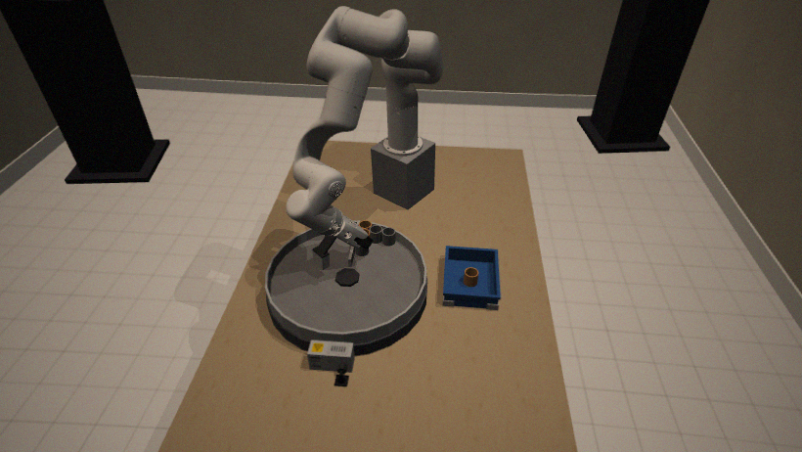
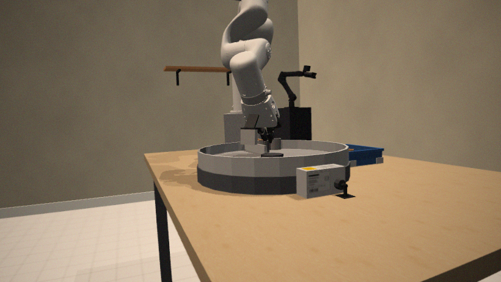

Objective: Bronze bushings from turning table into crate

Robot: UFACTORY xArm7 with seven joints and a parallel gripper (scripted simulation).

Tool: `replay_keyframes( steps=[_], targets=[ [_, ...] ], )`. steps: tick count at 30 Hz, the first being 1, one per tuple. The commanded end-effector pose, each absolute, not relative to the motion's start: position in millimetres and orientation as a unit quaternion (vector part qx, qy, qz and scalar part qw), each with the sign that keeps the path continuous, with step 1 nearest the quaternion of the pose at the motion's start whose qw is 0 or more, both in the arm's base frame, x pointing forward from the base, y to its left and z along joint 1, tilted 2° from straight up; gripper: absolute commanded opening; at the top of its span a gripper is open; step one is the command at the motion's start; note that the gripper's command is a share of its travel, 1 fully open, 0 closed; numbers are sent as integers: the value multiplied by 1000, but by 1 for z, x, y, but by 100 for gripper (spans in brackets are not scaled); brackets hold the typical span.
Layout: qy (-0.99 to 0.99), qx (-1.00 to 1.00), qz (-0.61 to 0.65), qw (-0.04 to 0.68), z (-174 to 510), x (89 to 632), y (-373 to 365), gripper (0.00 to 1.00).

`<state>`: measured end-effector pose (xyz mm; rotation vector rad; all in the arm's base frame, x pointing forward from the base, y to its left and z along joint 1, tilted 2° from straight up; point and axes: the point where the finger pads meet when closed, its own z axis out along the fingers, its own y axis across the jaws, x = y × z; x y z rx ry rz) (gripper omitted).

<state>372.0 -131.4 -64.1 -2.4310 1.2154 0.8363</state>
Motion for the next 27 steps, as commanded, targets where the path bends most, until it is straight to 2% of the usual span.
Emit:
replay_keyframes(
  steps=[1,3,4,27],
  targets=[
    [423,-846,289,148,-63,373,-132,11],
    [423,-846,289,148,-63,373,-132,11],
    [423,-846,289,148,-63,373,-132,0],
    [423,-846,289,148,-63,373,-132,0]
  ],
)
